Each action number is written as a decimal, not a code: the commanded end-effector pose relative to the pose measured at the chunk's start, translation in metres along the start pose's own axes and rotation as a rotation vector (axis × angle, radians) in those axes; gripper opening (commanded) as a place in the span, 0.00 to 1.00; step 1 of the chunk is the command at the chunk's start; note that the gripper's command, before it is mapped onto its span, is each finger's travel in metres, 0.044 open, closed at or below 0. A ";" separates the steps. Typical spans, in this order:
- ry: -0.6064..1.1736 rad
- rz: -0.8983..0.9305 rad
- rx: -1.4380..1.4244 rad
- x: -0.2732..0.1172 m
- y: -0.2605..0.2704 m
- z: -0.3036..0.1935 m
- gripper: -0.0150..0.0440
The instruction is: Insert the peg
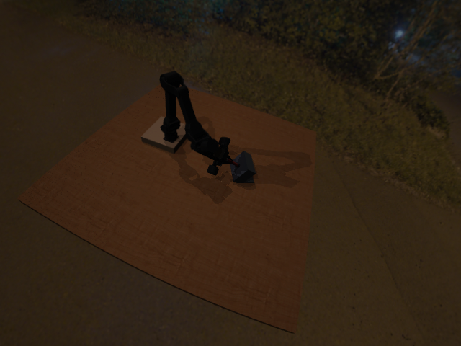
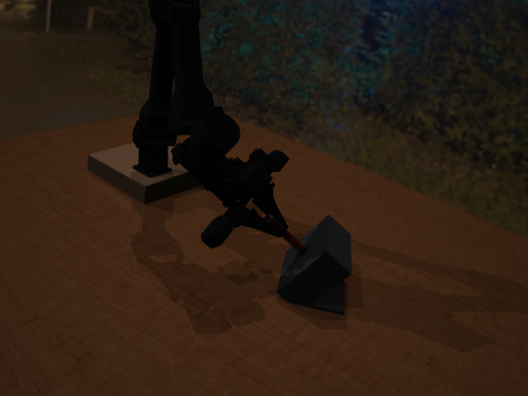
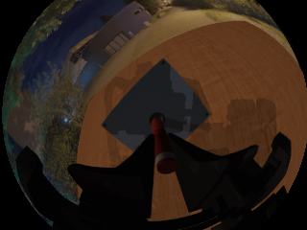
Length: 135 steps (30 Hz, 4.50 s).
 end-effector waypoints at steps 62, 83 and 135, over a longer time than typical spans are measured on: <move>0.000 0.001 0.000 0.031 -0.001 0.001 0.34; 0.002 -0.002 0.000 0.019 -0.002 0.002 1.00; 0.001 -0.010 0.007 -0.059 -0.010 0.005 1.00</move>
Point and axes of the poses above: the point midway between the two fingers, 35 mm back from their tips, its own x axis out along the fingers, its own y axis across the jaws, z = x × y, the point moved 10 cm from there along -x, back along the fingers, and after that the axes turned 5 degrees about x, right-handed, at the moved point
